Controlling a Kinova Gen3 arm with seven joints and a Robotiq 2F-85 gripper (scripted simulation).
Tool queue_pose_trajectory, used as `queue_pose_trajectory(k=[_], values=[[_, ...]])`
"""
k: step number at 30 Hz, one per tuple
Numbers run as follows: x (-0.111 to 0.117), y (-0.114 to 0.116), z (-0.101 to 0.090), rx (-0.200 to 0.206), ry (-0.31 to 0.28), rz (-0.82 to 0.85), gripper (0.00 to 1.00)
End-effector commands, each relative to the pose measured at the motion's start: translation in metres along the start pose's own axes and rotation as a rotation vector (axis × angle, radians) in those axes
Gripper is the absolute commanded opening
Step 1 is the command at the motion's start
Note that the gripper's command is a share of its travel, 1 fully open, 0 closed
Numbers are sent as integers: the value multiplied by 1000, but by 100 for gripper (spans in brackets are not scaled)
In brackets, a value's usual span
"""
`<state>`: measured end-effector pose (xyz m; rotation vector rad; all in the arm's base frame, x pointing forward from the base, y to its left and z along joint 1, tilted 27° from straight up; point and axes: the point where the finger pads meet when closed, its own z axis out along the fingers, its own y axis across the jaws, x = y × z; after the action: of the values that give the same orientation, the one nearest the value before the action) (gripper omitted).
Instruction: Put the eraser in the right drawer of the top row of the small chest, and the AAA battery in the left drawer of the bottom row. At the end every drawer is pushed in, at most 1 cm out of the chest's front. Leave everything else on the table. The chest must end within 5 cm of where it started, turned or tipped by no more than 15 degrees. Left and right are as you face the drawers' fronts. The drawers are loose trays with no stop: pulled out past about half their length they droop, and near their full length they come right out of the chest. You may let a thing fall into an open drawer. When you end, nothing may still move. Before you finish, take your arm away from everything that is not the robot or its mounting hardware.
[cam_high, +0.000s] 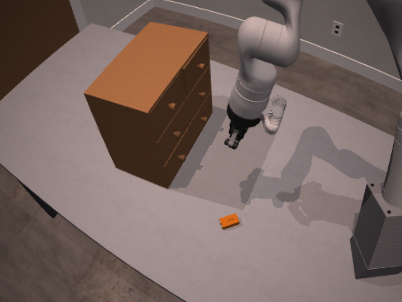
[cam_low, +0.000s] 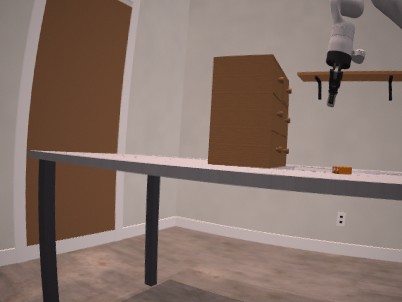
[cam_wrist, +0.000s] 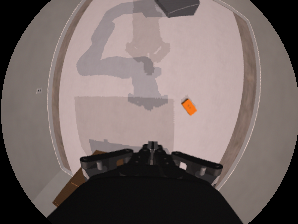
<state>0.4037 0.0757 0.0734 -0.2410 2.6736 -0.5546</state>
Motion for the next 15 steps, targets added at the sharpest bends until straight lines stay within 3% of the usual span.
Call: queue_pose_trajectory(k=[1, 15], values=[[-4, 2, -5, -9, 7, 4, 0], [2, 2, -17, -9, 69, 4, 0]])
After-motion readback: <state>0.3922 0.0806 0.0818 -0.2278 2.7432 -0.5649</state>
